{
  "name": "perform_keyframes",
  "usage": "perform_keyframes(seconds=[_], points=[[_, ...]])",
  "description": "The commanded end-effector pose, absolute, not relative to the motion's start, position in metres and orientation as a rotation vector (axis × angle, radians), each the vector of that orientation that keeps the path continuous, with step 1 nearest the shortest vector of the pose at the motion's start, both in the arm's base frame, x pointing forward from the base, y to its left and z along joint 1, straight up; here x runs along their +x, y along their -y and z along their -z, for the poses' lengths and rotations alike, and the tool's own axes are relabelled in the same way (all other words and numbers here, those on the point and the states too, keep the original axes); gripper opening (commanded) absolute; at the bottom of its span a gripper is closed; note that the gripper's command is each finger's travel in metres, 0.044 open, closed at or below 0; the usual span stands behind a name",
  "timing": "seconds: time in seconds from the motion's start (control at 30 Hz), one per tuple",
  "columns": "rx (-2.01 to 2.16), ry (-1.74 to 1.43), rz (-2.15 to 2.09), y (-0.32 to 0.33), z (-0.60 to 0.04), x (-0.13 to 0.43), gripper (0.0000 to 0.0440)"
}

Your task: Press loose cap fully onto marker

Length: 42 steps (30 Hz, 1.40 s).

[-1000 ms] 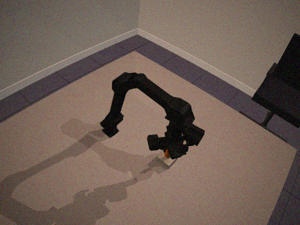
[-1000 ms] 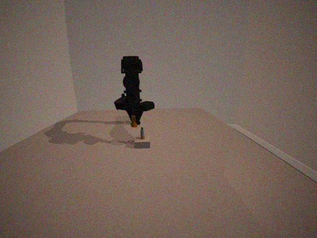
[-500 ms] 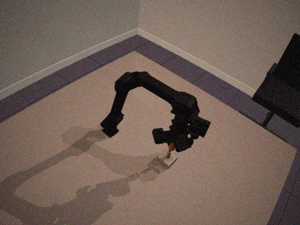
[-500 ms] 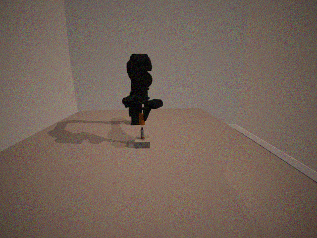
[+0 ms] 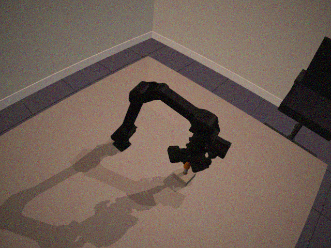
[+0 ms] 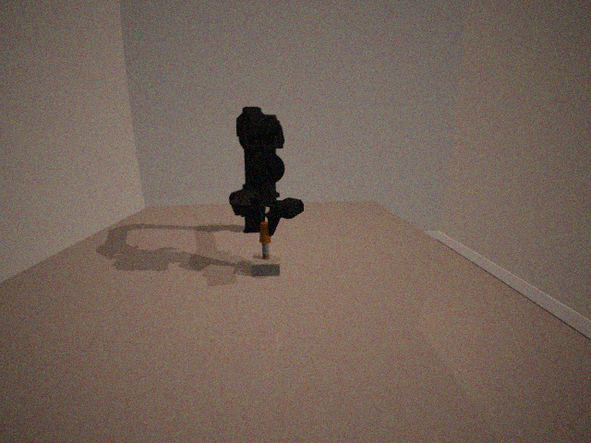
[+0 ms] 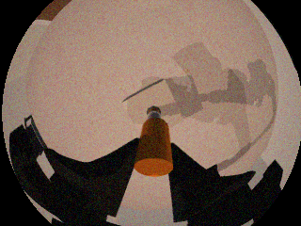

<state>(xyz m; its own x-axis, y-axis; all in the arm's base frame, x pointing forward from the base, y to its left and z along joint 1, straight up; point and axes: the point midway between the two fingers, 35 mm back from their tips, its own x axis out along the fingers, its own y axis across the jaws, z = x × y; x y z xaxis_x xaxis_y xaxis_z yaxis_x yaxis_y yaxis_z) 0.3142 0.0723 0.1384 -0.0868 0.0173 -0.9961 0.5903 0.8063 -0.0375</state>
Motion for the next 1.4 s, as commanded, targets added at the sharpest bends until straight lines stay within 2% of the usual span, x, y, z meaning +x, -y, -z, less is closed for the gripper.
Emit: perform_keyframes(seconds=[0.0,0.3,0.37,0.63,1.37], points=[[0.484,-1.622,0.502,-0.072,-0.127,0.314,0.0004],[0.453,-1.645,0.480,-0.071,-0.101,0.314,0.0004],[0.443,-1.650,0.483,-0.069,-0.096,0.313,0.0056],[0.415,-1.688,0.476,-0.067,-0.089,0.303,0.0082],[0.379,-1.679,0.455,-0.064,-0.084,0.305,0.0109]])
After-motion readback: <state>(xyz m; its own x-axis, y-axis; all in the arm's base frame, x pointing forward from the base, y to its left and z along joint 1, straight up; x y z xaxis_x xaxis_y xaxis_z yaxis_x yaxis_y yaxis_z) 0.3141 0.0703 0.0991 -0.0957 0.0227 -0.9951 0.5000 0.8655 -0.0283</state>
